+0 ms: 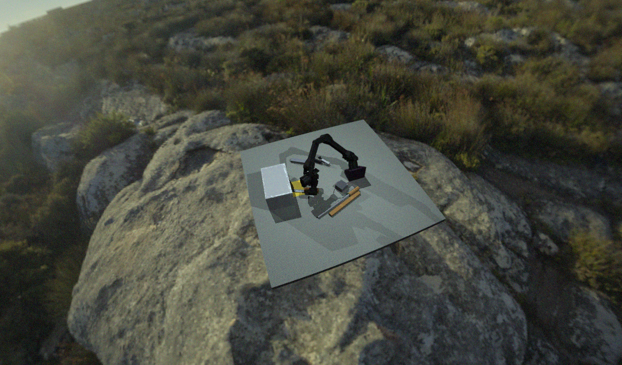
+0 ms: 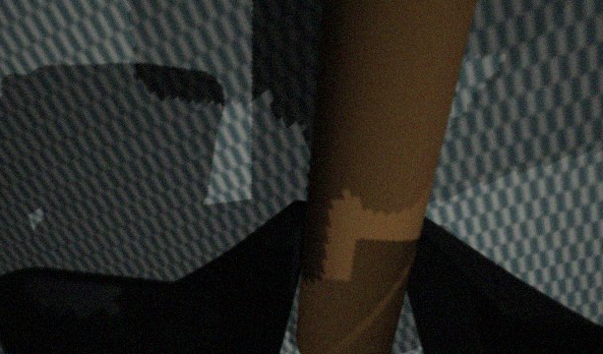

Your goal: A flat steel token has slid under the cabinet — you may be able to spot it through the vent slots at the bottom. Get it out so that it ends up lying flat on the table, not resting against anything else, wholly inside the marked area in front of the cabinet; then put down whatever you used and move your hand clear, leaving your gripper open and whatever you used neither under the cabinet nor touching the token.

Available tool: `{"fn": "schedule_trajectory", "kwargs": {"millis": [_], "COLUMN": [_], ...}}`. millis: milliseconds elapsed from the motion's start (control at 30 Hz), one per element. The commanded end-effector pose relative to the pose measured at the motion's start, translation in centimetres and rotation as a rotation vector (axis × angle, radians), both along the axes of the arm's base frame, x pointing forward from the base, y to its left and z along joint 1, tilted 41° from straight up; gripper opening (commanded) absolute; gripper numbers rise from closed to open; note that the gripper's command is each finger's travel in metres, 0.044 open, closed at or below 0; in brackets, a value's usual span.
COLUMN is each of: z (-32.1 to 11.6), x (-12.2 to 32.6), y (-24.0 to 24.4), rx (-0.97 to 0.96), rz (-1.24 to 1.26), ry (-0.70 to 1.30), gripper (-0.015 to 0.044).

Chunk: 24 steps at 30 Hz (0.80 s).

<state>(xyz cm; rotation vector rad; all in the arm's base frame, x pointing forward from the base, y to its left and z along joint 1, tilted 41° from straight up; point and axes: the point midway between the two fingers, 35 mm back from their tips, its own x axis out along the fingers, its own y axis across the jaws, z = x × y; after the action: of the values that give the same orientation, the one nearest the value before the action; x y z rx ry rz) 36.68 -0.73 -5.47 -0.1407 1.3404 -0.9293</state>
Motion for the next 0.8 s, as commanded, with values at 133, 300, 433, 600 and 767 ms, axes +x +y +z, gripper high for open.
{"fn": "schedule_trajectory", "kwargs": {"millis": [133,300,433,600,767], "z": [-0.5,-0.7,-0.9,-1.1,-1.3], "x": [-1.2,-1.8,-2.2,-2.8,-3.5], "y": [0.5,0.8,1.1,1.4,1.7], "rx": [-0.001,0.000,0.000,0.000,0.001], "rz": [-0.001,-0.001,-0.001,-0.001,-0.001], "ry": [0.004,0.004,0.004,0.005,0.005], "gripper": [0.0000,0.0000,0.0000,0.0000,0.0000]}}
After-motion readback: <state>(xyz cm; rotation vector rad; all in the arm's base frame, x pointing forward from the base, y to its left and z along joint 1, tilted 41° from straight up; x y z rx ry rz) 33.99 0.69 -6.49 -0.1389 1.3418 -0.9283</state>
